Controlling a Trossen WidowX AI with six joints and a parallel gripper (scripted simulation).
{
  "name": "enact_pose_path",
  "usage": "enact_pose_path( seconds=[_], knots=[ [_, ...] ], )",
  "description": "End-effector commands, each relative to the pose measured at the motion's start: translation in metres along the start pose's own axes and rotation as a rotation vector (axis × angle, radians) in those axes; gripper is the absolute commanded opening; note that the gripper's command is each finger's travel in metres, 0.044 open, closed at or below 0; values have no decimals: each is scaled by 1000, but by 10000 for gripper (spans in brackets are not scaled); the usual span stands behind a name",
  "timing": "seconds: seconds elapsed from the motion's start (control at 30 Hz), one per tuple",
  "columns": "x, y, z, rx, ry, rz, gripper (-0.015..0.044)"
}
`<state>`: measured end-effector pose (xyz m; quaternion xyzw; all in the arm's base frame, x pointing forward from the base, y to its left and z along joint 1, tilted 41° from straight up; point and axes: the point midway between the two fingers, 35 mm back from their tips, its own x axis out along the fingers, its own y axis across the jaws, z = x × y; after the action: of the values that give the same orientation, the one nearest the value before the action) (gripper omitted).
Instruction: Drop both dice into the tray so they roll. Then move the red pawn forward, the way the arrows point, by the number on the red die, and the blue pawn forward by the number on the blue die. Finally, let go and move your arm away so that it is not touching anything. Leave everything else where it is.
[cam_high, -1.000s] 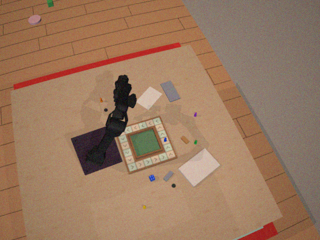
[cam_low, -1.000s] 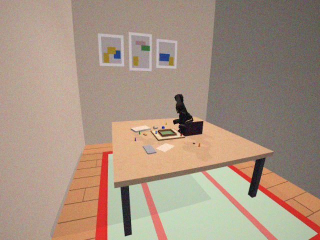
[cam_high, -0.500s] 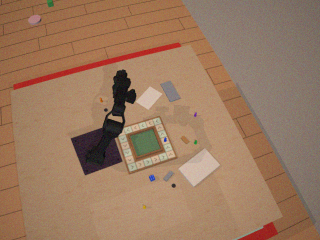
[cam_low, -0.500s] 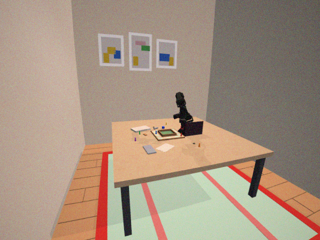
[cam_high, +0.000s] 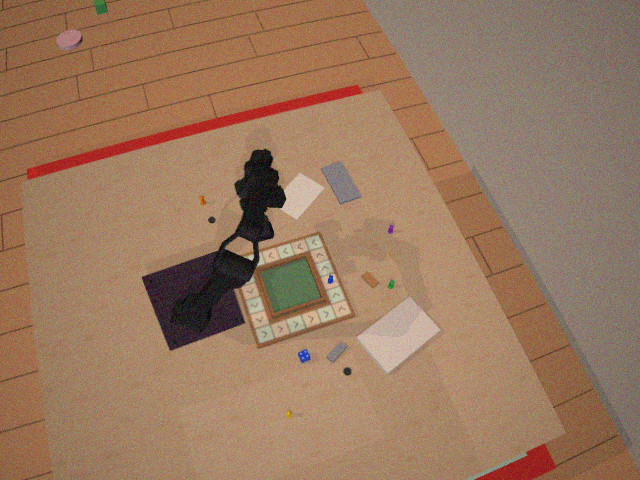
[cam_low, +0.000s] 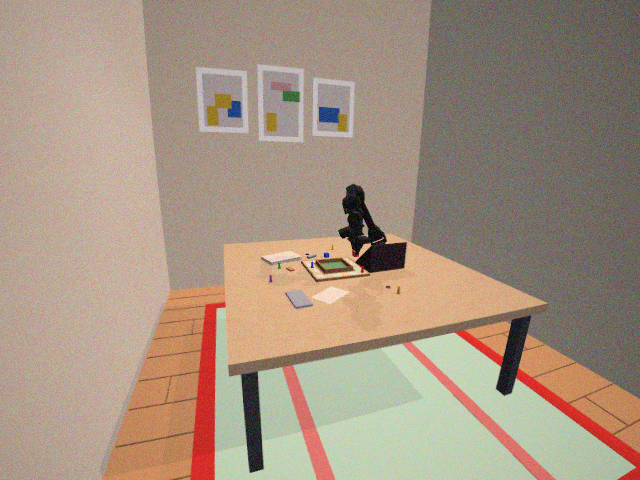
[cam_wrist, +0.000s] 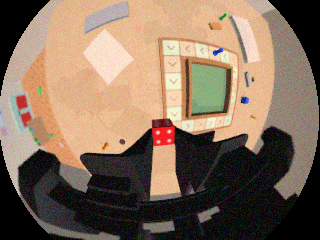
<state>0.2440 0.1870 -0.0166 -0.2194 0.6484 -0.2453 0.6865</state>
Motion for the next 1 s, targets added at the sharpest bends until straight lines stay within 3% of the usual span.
enact_pose_path(
  seconds=[0.0, 0.97],
  knots=[
    [3, -12, 6, -117, 1, -4, 0],
    [18, -90, 41, -919, -3, -12, 0]
  ],
)
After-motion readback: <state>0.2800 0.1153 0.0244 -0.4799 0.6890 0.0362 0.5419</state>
